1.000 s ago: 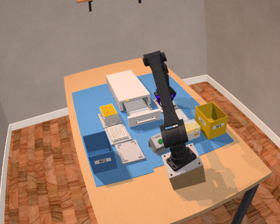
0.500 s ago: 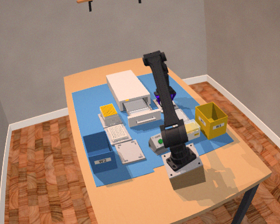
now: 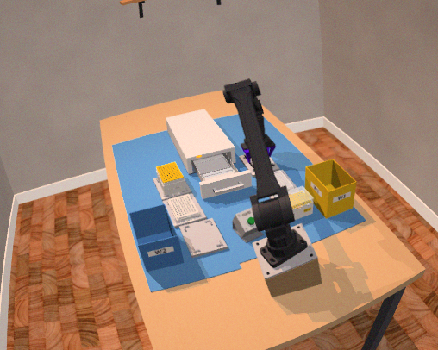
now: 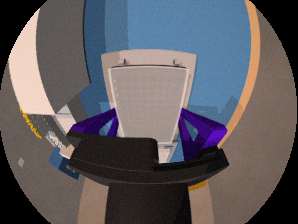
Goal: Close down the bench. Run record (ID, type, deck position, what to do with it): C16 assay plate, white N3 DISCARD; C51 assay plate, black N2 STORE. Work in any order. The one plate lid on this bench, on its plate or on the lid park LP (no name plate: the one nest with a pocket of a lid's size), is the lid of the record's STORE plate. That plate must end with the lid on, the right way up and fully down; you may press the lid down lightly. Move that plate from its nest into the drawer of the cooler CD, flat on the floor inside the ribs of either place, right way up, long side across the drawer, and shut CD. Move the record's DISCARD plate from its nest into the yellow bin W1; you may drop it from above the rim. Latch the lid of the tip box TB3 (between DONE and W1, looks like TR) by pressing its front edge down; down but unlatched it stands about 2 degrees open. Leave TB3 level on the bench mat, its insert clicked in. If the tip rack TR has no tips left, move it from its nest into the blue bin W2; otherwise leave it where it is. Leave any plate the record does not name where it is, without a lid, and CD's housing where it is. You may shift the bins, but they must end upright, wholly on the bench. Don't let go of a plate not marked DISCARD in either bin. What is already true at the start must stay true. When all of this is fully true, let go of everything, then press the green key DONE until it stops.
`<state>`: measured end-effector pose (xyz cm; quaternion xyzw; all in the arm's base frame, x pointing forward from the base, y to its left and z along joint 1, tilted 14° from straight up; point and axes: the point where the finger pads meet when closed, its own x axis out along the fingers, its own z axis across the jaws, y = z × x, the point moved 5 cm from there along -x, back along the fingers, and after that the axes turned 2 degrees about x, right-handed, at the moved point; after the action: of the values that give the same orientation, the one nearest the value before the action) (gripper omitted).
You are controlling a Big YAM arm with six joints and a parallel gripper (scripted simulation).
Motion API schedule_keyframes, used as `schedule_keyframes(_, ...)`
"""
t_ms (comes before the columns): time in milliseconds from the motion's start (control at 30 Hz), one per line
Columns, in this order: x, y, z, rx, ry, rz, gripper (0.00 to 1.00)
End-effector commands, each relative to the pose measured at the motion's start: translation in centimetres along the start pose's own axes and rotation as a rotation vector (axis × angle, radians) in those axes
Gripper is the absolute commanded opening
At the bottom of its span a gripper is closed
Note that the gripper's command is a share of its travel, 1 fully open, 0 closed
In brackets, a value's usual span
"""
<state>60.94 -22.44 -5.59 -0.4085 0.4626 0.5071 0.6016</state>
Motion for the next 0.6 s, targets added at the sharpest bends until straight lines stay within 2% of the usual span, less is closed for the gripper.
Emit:
schedule_keyframes(0, -4.6, -1.8, -0.6, -0.005, 0.019, -0.071, 0.00)
schedule_keyframes(433, -4.6, -1.8, -0.6, -0.005, 0.019, -0.071, 0.00)
schedule_keyframes(567, -5.7, -2.2, -0.9, -0.008, 0.024, -0.085, 0.00)
